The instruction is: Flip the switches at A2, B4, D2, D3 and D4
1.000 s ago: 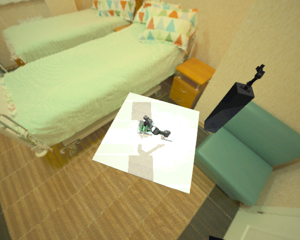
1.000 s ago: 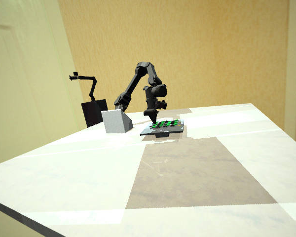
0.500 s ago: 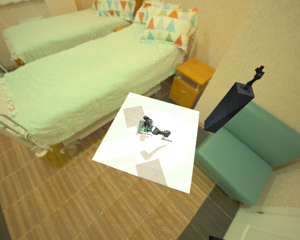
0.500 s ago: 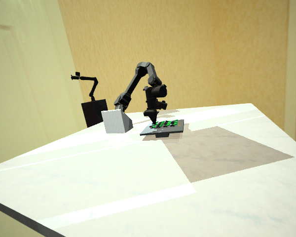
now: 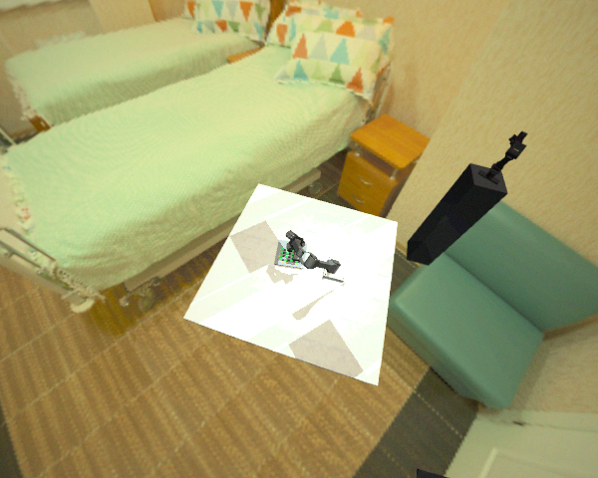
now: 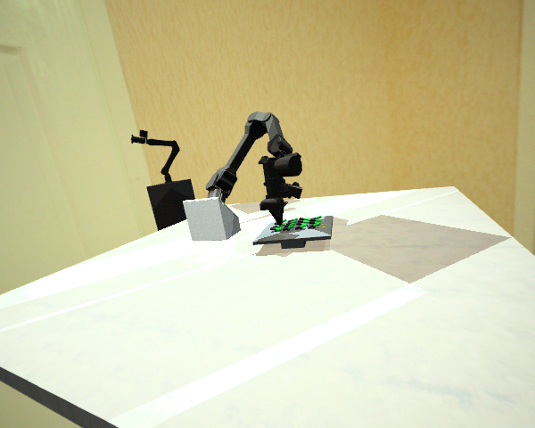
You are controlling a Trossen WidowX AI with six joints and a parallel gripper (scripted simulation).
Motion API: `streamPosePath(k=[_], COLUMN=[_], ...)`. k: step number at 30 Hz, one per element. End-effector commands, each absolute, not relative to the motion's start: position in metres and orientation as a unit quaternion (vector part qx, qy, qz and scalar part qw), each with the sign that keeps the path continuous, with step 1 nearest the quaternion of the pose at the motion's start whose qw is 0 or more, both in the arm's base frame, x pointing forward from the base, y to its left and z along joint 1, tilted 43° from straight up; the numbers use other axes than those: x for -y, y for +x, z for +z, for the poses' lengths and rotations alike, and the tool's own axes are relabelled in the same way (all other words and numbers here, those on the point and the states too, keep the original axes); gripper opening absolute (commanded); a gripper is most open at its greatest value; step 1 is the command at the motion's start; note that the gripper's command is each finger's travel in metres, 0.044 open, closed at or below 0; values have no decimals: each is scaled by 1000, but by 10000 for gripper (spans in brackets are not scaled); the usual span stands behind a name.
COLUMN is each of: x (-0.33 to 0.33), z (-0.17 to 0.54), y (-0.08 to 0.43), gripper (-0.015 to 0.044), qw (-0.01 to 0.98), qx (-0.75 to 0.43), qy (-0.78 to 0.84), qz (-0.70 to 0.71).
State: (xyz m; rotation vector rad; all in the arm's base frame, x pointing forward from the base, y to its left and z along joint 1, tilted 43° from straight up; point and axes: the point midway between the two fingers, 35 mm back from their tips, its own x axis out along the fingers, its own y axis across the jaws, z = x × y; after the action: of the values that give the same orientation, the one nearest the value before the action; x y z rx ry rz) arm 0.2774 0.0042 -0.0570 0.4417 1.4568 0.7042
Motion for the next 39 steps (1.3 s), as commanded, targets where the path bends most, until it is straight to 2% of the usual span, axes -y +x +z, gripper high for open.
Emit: streamPosePath(k=[1, 10, 15, 20, 28, 39], x=[-6, -6, 36, 39, 62, 37], z=[-57, -58, -14, -11, -32, -59], y=[277, 277, 277, 277, 263, 262], gripper=[0, 0, 0, 0, 0, 0], qw=[668, 668, 676, 676, 677, 685], qx=[-645, -645, -638, -637, -638, -628], qy=[199, 199, 202, 202, 201, 206], qz=[313, 313, 309, 309, 308, 306])
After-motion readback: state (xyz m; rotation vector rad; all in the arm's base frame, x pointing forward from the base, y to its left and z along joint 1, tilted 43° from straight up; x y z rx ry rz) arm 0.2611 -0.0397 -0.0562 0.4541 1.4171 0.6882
